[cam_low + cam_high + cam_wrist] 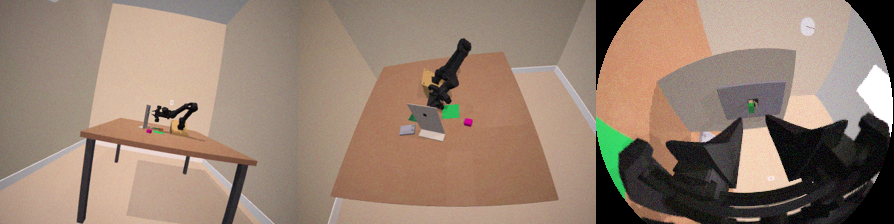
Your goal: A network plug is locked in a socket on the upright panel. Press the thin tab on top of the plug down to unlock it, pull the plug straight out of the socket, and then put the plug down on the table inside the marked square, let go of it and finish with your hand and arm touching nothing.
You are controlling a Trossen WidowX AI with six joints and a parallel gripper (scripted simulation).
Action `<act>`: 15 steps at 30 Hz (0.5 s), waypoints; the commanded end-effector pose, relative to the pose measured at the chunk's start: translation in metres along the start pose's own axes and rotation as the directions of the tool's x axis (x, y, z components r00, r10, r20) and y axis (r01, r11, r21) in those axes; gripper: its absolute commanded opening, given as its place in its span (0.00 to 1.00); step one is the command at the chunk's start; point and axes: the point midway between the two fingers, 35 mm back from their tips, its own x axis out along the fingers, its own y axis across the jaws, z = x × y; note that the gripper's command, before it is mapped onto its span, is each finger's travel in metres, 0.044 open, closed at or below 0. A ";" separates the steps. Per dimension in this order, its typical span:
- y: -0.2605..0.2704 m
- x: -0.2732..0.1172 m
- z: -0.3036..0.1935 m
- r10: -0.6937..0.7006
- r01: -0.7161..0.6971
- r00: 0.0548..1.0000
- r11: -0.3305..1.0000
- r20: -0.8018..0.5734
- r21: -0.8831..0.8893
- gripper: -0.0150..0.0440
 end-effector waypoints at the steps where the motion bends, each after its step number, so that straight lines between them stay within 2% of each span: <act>1: -0.002 0.005 0.004 -0.002 0.002 1.000 1.000 0.009 -0.001 0.52; 15: -0.001 0.020 0.008 -0.003 0.003 1.000 1.000 0.010 -0.002 0.52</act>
